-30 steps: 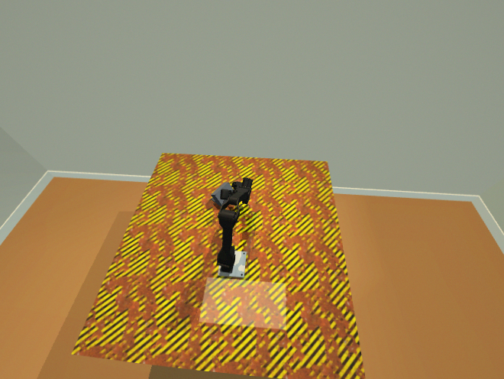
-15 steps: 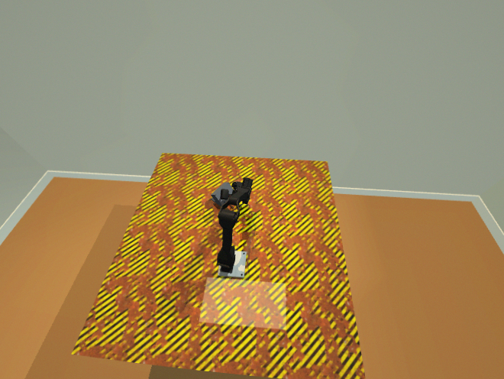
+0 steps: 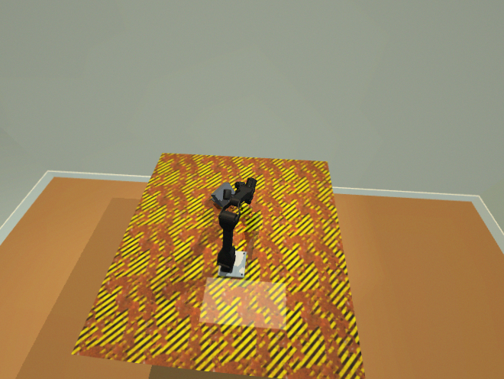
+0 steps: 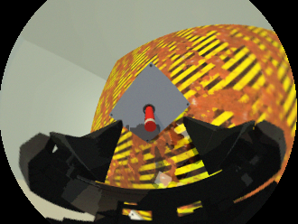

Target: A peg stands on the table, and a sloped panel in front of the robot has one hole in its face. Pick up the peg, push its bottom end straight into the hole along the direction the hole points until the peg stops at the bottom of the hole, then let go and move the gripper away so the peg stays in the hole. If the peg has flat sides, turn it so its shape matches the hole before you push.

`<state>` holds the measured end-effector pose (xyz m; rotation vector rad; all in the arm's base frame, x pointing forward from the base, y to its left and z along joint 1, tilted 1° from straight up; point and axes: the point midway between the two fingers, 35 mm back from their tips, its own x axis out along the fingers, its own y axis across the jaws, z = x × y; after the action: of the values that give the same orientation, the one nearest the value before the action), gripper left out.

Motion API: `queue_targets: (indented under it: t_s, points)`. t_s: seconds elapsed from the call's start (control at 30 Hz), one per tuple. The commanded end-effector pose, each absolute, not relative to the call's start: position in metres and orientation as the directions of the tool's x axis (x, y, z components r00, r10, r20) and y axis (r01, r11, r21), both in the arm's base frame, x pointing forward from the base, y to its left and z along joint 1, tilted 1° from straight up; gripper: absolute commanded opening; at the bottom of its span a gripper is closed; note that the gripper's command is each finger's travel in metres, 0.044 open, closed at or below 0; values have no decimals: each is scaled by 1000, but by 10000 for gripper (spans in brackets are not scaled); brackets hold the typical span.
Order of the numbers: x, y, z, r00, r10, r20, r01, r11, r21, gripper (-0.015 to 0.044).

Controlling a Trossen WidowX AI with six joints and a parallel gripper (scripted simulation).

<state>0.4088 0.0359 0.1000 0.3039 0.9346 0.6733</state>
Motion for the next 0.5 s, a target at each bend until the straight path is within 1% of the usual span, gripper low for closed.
queue_targets:
  t_s: [0.0,0.47]
  points:
    - [406,29,109,416,652,-634,-405,757,512,440]
    - [394,7,126,416,649,-637,-403,759,511,440]
